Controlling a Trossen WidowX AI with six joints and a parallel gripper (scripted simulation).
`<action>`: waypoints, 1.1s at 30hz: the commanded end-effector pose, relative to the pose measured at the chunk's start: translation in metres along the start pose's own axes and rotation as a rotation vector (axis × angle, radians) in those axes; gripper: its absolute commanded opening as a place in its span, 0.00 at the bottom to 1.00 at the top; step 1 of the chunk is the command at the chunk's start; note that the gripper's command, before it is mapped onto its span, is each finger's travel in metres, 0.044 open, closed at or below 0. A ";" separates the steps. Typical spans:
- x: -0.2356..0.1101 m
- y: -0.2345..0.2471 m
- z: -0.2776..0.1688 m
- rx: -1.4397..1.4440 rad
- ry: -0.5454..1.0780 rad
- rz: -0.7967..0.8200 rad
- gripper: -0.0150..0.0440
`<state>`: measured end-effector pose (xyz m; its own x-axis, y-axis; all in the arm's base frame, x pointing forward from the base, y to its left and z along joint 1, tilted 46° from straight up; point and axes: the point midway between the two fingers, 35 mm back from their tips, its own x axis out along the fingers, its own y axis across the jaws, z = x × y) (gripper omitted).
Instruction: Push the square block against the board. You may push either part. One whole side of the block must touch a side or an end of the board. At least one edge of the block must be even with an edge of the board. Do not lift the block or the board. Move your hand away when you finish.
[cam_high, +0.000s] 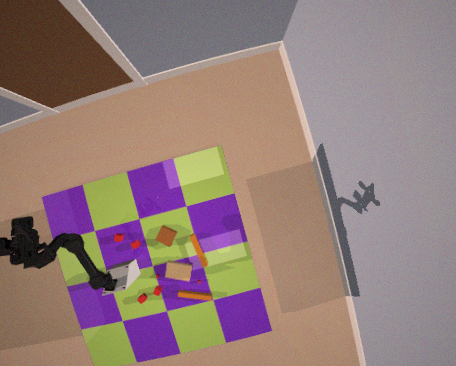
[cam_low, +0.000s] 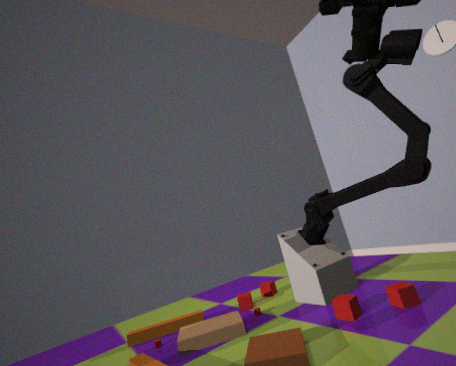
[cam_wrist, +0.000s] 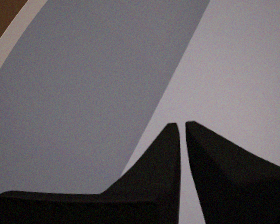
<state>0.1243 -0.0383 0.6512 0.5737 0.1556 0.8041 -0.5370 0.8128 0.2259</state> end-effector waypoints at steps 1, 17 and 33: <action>0.002 -0.027 -0.004 0.038 0.008 -0.044 0.25; 0.009 -0.169 -0.083 0.228 0.188 -0.317 0.25; -0.010 -0.255 -0.233 0.362 0.532 -0.498 0.25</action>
<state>0.3744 -0.1269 0.4843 0.9503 0.1008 0.2946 -0.2876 0.6468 0.7064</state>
